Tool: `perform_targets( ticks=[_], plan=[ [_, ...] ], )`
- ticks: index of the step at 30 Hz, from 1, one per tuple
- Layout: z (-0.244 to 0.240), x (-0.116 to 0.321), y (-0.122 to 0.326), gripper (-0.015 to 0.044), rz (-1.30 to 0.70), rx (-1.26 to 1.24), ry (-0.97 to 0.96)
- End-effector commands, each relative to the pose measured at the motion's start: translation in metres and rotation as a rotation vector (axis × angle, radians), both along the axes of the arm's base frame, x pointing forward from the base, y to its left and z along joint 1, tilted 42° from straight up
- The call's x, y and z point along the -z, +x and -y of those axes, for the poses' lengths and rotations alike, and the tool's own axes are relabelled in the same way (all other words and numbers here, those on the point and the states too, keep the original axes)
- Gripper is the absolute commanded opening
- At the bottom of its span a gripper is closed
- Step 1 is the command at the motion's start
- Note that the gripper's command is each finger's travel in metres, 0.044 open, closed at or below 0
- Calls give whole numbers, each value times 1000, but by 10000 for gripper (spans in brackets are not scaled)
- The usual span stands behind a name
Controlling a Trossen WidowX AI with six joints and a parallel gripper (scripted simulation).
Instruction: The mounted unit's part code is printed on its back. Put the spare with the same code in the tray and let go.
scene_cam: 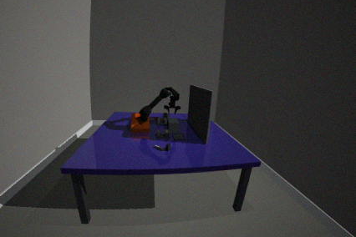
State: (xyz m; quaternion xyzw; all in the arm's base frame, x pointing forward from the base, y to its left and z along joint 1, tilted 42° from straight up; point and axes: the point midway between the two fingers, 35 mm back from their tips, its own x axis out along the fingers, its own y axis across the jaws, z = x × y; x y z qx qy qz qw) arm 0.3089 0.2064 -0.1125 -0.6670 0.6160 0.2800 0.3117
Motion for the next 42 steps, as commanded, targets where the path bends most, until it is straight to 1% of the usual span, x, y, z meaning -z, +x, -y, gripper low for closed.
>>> perform_targets(
  ticks=[1,42],
  plan=[
    [1,3,-1,300,1,-13,-2],
    [39,51,7,300,2,-14,-4]
  ],
)
